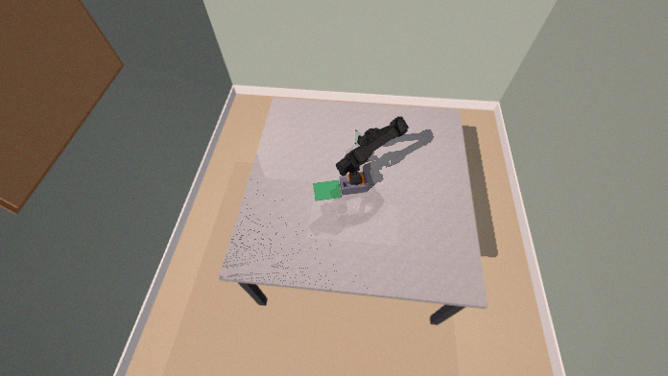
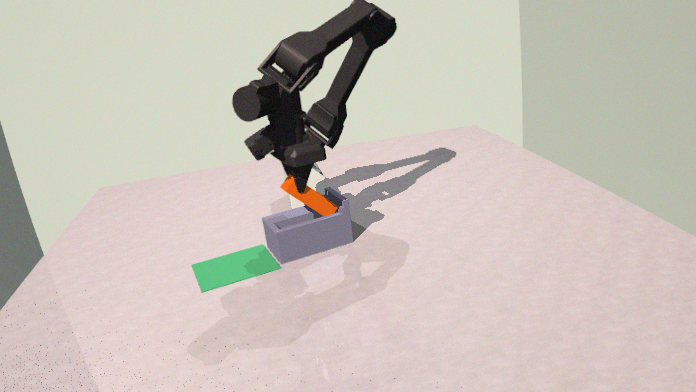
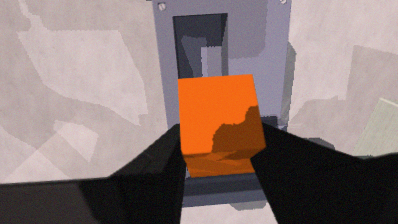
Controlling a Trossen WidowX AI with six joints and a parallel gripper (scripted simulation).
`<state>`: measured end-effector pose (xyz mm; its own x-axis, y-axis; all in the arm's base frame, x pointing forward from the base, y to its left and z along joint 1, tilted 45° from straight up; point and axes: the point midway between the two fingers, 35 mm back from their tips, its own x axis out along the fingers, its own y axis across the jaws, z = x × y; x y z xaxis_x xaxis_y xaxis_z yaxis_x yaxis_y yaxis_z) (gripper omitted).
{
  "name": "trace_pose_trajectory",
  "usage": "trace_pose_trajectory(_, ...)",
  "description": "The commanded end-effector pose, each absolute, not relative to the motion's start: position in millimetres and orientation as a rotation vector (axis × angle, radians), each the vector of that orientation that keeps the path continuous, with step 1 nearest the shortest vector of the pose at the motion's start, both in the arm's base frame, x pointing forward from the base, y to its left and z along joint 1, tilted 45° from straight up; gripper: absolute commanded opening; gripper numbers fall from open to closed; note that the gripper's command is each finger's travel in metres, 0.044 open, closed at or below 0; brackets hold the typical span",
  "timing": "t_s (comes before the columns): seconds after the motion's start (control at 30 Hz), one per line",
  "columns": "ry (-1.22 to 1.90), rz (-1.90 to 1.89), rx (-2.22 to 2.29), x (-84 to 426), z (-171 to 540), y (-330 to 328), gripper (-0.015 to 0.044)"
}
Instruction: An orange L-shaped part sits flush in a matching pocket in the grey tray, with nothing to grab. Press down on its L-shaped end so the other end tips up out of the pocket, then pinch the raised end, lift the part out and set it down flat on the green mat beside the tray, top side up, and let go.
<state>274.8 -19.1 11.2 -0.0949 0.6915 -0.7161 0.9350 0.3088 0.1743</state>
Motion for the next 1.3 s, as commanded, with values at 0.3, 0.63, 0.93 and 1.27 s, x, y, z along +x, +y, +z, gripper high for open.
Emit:
trace_pose_trajectory(0.3, 1.85, -0.425, 1.443, 277.2, 26.3, -33.2, 0.0)
trace_pose_trajectory(0.63, 1.851, -0.425, 1.443, 278.0, 34.2, -40.7, 0.0)
trace_pose_trajectory(0.93, 1.85, -0.426, 1.442, 279.6, 34.2, -46.3, 0.0)
trace_pose_trajectory(1.27, 1.848, -0.426, 1.441, 290.6, 6.4, -71.2, 0.0)
